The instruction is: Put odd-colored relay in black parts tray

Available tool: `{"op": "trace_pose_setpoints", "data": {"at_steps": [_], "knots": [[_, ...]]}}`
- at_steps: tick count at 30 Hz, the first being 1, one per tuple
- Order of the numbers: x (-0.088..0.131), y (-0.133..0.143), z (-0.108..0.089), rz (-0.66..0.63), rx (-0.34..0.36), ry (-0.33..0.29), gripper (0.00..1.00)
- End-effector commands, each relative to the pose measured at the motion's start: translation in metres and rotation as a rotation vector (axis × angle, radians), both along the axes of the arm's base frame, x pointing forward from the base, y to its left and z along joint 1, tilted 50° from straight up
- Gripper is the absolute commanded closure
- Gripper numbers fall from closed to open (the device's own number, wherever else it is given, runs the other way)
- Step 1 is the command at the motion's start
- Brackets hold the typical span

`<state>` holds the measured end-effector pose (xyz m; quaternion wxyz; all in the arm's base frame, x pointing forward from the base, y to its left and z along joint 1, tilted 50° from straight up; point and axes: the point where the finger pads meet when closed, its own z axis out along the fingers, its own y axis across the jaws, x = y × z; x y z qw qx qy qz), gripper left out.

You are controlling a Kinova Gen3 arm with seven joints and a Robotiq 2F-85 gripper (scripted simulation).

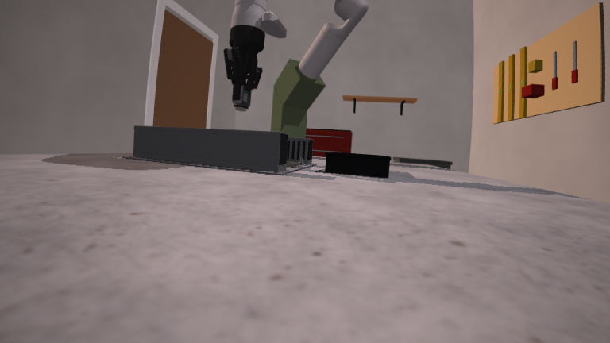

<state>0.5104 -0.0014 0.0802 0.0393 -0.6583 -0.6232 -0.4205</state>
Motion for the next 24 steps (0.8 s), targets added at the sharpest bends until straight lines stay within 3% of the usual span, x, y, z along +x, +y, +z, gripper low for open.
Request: {"op": "trace_pose_setpoints", "data": {"at_steps": [1,24], "knots": [[-0.003,0.0,0.001,0.005,0.001,0.002,1.0],[-0.007,0.01,0.008,0.005,0.001,0.002,1.0]]}}
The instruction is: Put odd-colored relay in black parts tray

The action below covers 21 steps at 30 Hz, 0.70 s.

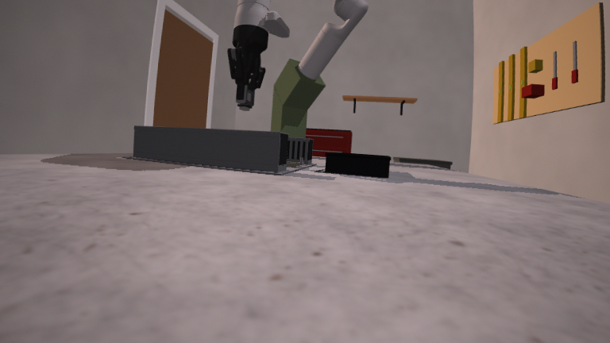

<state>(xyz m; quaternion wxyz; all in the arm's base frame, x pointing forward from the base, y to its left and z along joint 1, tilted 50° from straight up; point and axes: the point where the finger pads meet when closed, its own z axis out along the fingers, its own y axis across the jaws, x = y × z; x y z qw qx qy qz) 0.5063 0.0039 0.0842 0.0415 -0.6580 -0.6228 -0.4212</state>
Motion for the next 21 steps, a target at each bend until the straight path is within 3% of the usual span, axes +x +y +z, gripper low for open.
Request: {"op": "trace_pose_setpoints", "data": {"at_steps": [1,8,21], "knots": [[-0.003,0.007,0.005,0.004,-0.004,0.0,1.0],[-0.009,0.023,0.015,0.004,-0.004,0.0,1.0],[-0.029,0.083,0.053,0.004,-0.004,0.0,1.0]]}}
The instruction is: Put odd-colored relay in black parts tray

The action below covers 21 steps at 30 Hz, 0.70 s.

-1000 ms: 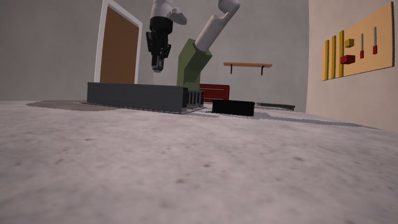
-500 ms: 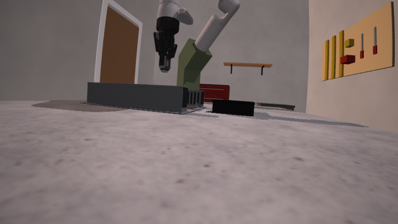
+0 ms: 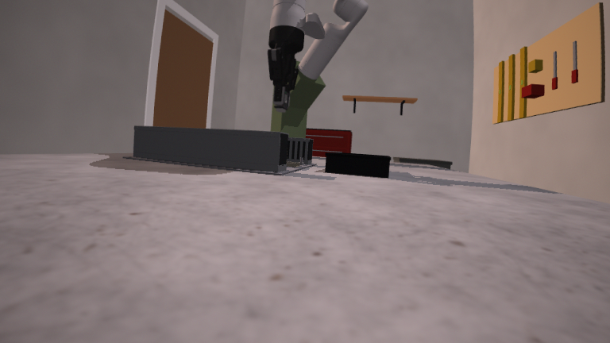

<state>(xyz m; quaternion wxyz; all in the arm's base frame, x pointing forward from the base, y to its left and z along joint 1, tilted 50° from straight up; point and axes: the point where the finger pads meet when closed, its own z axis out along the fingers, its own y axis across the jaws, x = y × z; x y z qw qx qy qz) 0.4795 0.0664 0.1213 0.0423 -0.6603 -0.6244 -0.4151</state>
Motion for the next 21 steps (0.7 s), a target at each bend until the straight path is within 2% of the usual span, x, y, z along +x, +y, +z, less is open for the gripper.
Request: {"op": "trace_pose_setpoints", "data": {"at_steps": [1,17,21], "knots": [[-0.002,0.02,0.016,0.003,0.005,-0.011,1.0],[-0.026,0.09,0.06,0.003,0.004,-0.011,1.0],[-0.028,0.097,0.065,0.003,0.004,-0.011,1.0]]}}
